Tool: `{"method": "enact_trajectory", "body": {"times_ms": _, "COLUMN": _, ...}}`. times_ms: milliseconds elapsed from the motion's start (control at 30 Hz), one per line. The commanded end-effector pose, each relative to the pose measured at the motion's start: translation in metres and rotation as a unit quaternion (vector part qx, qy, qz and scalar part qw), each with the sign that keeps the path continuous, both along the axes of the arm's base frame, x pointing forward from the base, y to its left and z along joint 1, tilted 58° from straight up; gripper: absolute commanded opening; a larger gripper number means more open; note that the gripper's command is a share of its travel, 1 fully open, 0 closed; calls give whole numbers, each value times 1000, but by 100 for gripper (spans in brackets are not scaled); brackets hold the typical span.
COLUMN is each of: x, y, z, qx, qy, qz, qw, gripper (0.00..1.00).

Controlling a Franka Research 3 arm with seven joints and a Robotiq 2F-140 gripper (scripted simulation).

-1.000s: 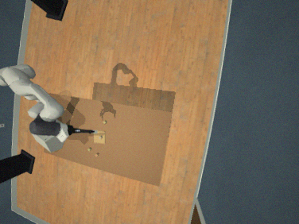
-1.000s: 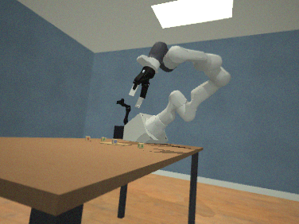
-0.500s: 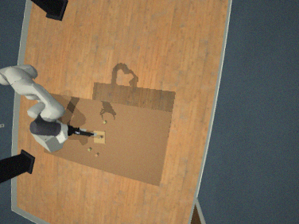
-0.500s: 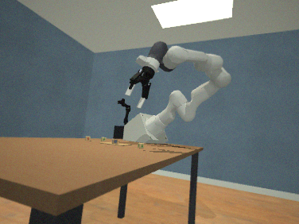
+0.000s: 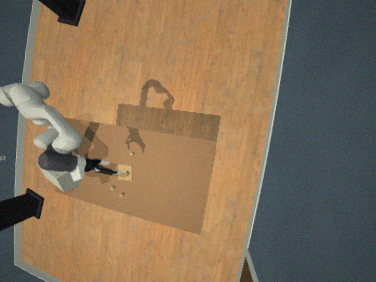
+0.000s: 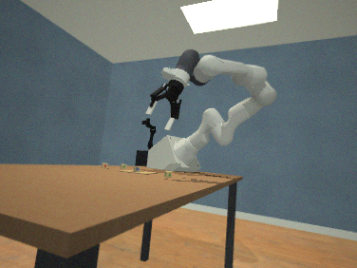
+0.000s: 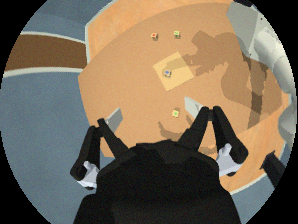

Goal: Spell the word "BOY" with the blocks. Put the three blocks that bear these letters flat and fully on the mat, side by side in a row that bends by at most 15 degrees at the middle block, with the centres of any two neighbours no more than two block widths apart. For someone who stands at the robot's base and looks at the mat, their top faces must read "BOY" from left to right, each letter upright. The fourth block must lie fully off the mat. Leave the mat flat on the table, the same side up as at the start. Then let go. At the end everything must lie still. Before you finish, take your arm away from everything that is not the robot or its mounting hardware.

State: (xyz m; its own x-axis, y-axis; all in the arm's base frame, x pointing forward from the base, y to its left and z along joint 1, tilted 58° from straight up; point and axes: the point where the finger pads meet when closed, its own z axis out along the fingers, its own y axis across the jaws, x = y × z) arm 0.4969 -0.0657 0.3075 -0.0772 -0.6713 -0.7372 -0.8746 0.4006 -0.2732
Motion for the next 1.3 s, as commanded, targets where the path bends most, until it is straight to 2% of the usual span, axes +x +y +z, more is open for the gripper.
{"method": "enact_trajectory", "body": {"times_ms": 0, "x": 0, "y": 1, "z": -2, "qx": 33, "qy": 46, "qz": -41, "qw": 998, "gripper": 100}}
{"method": "enact_trajectory", "body": {"times_ms": 400, "x": 0, "y": -1, "z": -9, "qx": 68, "qy": 106, "qz": -91, "qw": 988, "gripper": 100}}
{"method": "enact_trajectory", "body": {"times_ms": 467, "x": 0, "y": -1, "z": -9, "qx": 68, "qy": 106, "qz": -91, "qw": 988, "gripper": 100}}
{"method": "enact_trajectory", "body": {"times_ms": 900, "x": 0, "y": -2, "z": -20, "qx": 111, "qy": 179, "qz": -152, "qw": 966, "gripper": 100}}
{"method": "enact_trajectory", "body": {"times_ms": 1033, "x": 0, "y": -2, "z": -21, "qx": 116, "qy": 188, "qz": -160, "qw": 962, "gripper": 100}}
{"method": "enact_trajectory", "body": {"times_ms": 1067, "x": 0, "y": -2, "z": -23, "qx": 124, "qy": 202, "qz": -171, "qw": 956, "gripper": 100}}
{"method": "enact_trajectory", "body": {"times_ms": 1267, "x": -1, "y": -2, "z": -28, "qx": 141, "qy": 231, "qz": -196, "qw": 942, "gripper": 100}}
